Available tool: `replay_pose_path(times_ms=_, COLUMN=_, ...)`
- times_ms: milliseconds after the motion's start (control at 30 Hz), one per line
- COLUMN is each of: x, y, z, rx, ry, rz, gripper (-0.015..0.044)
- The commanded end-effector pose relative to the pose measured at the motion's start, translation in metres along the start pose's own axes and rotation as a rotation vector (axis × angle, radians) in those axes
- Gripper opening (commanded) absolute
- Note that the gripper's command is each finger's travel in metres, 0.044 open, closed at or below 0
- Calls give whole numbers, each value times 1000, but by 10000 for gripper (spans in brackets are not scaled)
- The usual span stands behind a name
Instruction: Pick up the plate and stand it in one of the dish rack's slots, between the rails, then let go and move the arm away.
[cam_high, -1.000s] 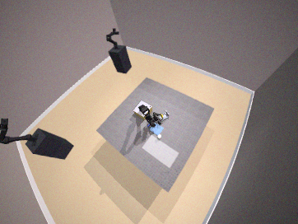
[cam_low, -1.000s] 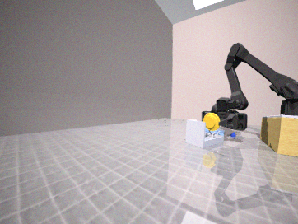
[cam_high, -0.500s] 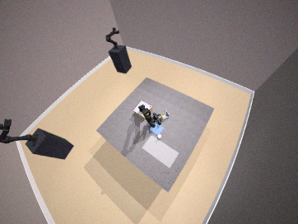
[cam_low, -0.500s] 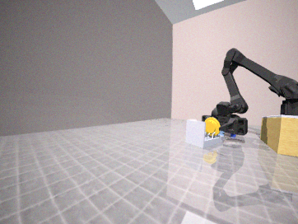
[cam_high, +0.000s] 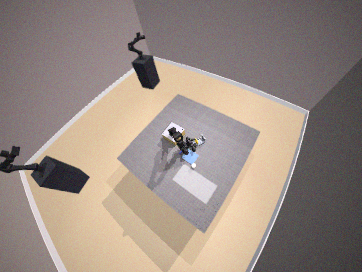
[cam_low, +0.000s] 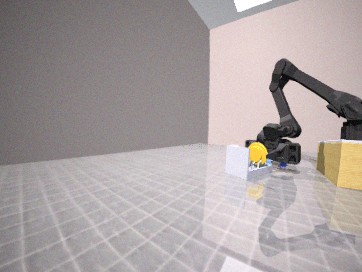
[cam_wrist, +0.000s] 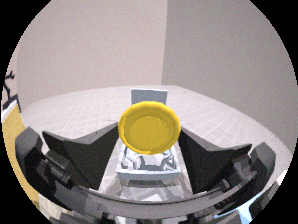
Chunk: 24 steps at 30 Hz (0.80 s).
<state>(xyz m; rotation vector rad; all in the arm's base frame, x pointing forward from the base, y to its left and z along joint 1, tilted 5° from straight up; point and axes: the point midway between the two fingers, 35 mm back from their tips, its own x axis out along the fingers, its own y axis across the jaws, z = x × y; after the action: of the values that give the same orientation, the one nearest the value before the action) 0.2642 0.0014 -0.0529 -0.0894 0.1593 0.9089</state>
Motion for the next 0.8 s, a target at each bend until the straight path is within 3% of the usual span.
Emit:
replay_pose_path(times_ms=0, x=0, y=0, z=0, rx=0, ry=0, rz=0, gripper=368)
replay_pose_path(times_ms=67, x=0, y=0, z=0, rx=0, ry=0, rz=0, gripper=400)
replay_pose_path(times_ms=267, x=0, y=-2, z=5, rx=-1, ry=0, rz=1, gripper=400)
replay_pose_path(times_ms=767, x=-11, y=-13, z=118, rx=-19, ry=-10, rz=32, gripper=400)
